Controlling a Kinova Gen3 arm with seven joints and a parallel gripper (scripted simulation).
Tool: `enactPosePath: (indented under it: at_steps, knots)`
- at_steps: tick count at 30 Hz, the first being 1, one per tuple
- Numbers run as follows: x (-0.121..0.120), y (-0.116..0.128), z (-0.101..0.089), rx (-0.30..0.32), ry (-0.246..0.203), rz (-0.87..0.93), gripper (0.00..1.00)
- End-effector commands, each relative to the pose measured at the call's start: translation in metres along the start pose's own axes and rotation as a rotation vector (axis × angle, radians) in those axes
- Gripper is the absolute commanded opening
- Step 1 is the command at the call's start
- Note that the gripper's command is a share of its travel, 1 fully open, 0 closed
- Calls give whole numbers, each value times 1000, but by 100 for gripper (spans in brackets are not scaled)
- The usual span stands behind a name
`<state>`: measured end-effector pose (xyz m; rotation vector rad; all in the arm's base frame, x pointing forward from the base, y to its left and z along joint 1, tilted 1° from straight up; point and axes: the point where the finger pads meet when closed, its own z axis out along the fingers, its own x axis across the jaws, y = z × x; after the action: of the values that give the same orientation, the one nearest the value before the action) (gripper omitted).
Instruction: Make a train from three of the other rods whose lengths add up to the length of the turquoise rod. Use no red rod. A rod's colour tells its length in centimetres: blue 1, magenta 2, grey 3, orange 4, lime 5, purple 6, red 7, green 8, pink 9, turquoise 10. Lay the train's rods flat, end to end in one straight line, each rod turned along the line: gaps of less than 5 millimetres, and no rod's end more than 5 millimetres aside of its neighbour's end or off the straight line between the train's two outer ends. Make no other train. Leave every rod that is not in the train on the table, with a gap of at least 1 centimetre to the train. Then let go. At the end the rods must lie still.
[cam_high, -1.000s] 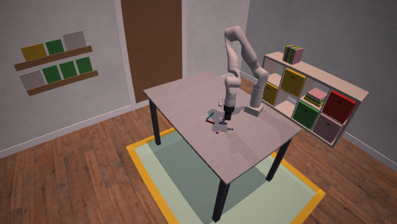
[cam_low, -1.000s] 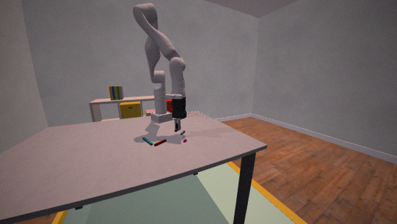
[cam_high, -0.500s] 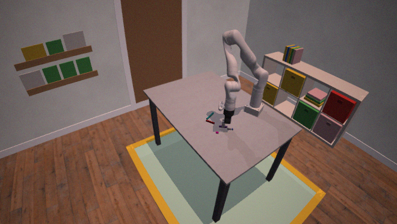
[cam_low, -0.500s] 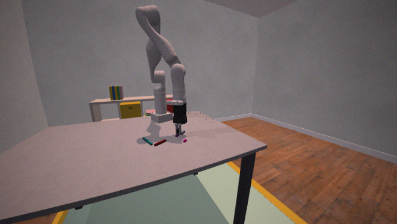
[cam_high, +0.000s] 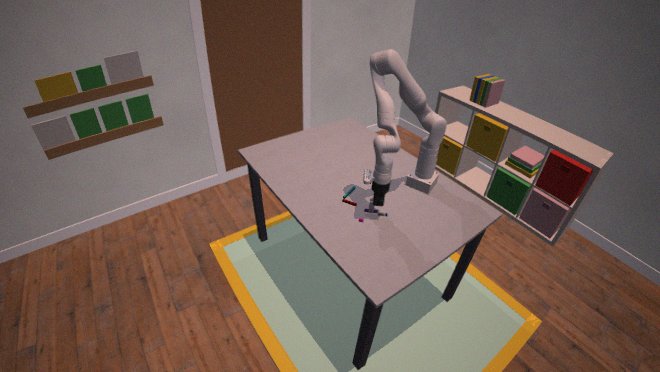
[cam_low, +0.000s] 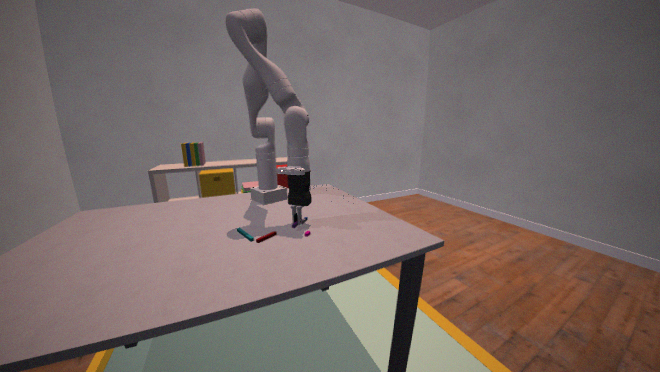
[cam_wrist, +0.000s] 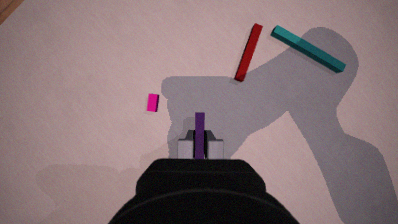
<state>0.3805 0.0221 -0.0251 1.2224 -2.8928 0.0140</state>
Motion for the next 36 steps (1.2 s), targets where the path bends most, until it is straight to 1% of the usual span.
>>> enactPosePath:
  at_steps: [1,23,36]
  knots:
    - [0,1,1,0,-4,0,24]
    - [0,1,1,0,-4,0,24]
    - [0,1,10,0,-4,0,24]
